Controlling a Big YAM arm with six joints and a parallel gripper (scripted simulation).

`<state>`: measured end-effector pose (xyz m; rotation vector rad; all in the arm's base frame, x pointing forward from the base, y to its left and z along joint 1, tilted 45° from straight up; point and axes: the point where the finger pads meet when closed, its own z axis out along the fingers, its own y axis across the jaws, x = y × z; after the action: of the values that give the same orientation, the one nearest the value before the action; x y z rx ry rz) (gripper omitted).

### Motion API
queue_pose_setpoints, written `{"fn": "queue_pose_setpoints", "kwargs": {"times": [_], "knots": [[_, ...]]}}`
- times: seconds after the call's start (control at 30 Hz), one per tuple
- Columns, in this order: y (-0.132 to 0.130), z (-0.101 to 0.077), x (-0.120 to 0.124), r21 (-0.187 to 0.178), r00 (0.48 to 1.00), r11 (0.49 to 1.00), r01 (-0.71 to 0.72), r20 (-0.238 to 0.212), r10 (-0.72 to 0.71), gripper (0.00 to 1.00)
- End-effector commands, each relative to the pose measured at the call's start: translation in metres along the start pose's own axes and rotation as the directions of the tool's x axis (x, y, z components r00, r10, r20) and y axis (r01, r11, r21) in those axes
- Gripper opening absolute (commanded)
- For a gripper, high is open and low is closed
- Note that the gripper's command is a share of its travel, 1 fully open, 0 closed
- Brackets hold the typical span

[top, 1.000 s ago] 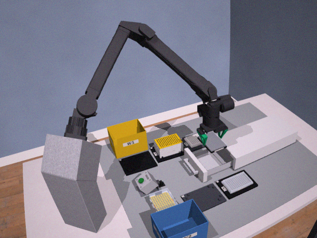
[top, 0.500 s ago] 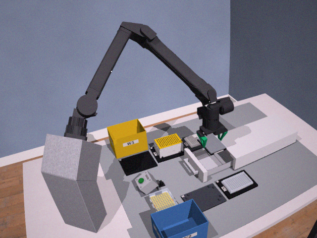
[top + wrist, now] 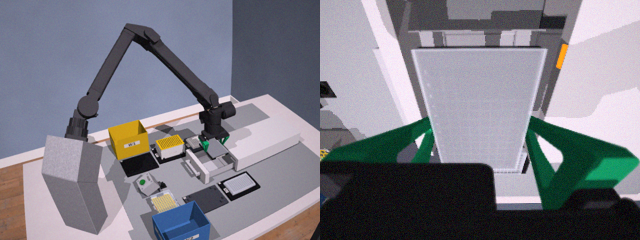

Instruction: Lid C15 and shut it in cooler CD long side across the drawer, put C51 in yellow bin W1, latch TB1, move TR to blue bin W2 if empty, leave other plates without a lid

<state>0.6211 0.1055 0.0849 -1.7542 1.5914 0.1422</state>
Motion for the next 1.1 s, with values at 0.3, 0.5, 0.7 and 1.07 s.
{"fn": "queue_pose_setpoints", "kwargs": {"times": [0.3,0.5,0.7,1.07], "knots": [[-0.015,0.020,-0.008,0.020,1.000,1.000,0.019,0.009,-0.019,0.00],[-0.015,0.028,-0.009,0.019,1.000,1.000,0.019,0.009,-0.019,0.00],[-0.015,0.033,-0.009,0.019,1.000,1.000,0.019,0.009,-0.019,0.00],[-0.015,0.048,-0.009,0.019,1.000,1.000,0.018,0.010,-0.018,0.00]]}}
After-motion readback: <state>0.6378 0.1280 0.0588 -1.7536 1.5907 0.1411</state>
